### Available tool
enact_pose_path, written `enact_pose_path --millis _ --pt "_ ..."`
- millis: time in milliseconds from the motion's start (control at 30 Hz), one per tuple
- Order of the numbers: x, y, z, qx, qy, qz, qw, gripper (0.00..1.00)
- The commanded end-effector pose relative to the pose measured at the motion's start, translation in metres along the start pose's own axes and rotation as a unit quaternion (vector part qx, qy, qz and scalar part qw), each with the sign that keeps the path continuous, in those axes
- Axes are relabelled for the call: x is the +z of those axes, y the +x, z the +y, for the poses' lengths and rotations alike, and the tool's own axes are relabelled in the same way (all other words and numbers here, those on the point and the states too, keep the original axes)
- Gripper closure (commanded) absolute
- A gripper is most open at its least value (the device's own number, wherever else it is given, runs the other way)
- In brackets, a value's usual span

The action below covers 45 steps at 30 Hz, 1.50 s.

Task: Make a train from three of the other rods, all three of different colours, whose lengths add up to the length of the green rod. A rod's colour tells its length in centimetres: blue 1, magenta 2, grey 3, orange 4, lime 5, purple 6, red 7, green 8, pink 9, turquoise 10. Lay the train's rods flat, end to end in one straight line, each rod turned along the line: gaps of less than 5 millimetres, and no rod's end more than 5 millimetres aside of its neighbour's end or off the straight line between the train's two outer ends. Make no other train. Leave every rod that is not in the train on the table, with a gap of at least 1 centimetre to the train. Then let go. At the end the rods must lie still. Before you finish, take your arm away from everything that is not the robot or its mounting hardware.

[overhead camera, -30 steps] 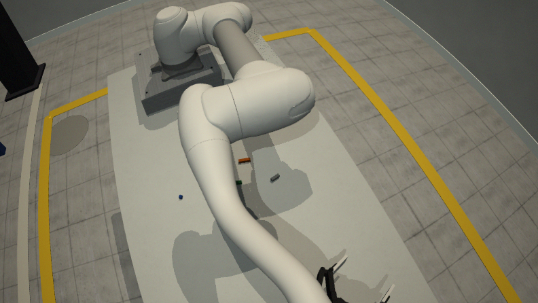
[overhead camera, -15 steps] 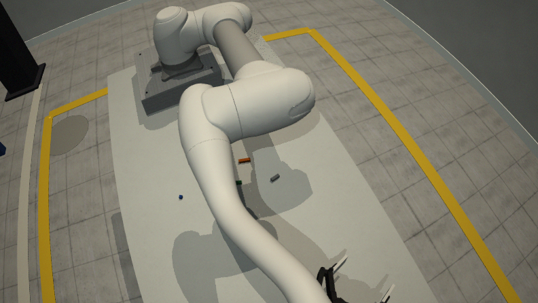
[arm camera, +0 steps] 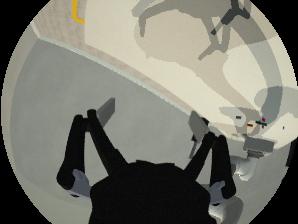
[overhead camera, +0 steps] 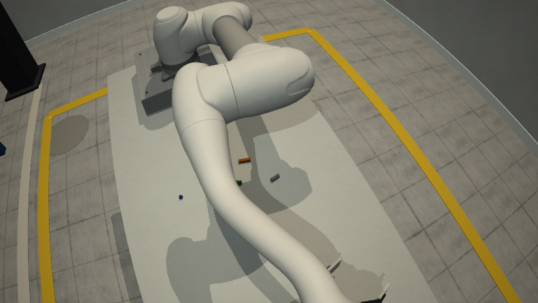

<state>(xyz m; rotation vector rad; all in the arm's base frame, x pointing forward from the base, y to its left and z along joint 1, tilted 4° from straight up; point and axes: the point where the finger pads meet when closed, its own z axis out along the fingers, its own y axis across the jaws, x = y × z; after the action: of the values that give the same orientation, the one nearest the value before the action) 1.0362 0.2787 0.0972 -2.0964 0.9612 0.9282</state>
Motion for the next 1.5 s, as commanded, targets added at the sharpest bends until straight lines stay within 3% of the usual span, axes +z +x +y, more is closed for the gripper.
enact_pose_path --millis 0,100,167,300,400,467,500,600,700,767,867,1167,1233,1267,1333,1467 --pt "0.000 0.006 0.015 -0.038 0.009 0.050 0.998 0.00" --pt "0.000 0.006 0.015 -0.038 0.009 0.050 0.998 0.00" --pt "0.000 0.011 0.040 -0.080 -0.004 0.094 0.992 0.00" --pt "-0.001 0.013 0.056 -0.105 -0.015 0.117 0.987 0.00" --pt "-0.002 0.015 0.097 -0.159 -0.045 0.162 0.973 0.00" --pt "-0.002 0.015 0.099 -0.162 -0.047 0.164 0.972 0.00" --pt "-0.002 0.014 0.124 -0.194 -0.068 0.186 0.961 0.00" --pt "-0.003 0.013 0.152 -0.227 -0.092 0.207 0.947 0.00" --pt "-0.003 0.013 0.152 -0.227 -0.092 0.207 0.947 0.00" --pt "-0.004 0.010 0.194 -0.276 -0.129 0.231 0.924 0.00" --pt "-0.005 0.007 0.219 -0.303 -0.151 0.242 0.909 0.00" --pt "-0.005 -0.010 0.321 -0.413 -0.246 0.267 0.835 0.00" --pt "-0.005 -0.010 0.321 -0.413 -0.246 0.267 0.835 0.00" --pt "-0.004 -0.017 0.353 -0.447 -0.275 0.269 0.808 0.00" --pt "-0.004 -0.019 0.365 -0.459 -0.286 0.268 0.797 0.00" --pt "-0.001 -0.030 0.409 -0.504 -0.326 0.265 0.755 0.00"
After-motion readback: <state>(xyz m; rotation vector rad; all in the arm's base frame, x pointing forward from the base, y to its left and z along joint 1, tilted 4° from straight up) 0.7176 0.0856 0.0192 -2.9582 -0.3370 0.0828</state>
